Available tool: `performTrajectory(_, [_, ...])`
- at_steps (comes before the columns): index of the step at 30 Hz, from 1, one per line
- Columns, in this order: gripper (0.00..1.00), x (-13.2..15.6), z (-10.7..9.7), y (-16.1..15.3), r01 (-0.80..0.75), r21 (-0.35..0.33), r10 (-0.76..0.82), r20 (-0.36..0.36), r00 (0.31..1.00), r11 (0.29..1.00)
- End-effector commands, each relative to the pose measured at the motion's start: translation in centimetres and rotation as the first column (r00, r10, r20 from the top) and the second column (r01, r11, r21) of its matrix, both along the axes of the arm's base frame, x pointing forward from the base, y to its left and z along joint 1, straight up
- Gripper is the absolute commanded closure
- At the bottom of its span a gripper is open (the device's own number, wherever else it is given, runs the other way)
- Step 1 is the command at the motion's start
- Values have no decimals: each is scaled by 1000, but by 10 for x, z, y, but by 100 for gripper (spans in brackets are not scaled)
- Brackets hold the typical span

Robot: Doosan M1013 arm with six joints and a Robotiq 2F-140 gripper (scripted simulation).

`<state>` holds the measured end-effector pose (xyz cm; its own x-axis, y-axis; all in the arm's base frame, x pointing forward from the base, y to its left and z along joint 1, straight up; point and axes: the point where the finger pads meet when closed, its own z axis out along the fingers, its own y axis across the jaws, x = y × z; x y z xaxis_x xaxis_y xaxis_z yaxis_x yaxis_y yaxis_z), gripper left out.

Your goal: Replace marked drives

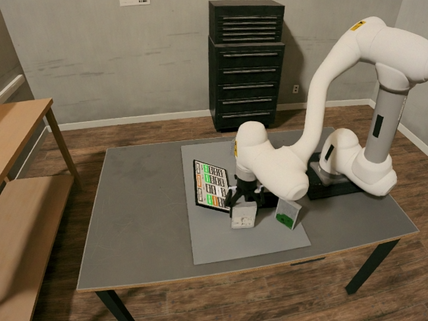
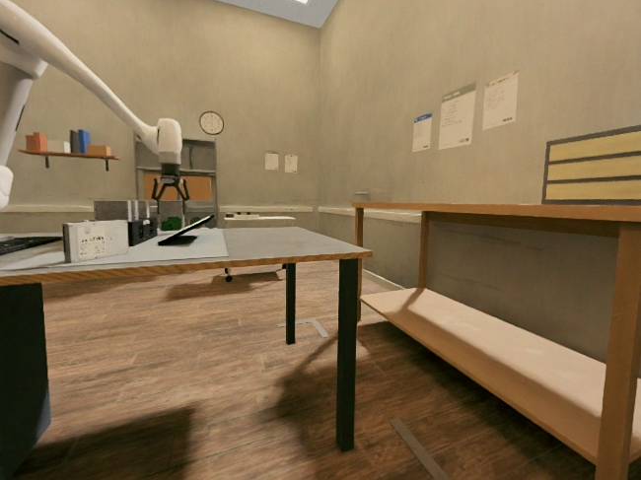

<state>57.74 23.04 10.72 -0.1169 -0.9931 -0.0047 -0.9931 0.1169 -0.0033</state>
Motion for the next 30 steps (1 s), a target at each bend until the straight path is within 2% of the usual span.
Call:
performTrajectory(1, [90, 0, 0, 0, 0, 1, 0, 1, 1000, 1000])
performTrajectory(30, [90, 0, -11, 0, 0, 1, 0, 1, 1000, 1000])
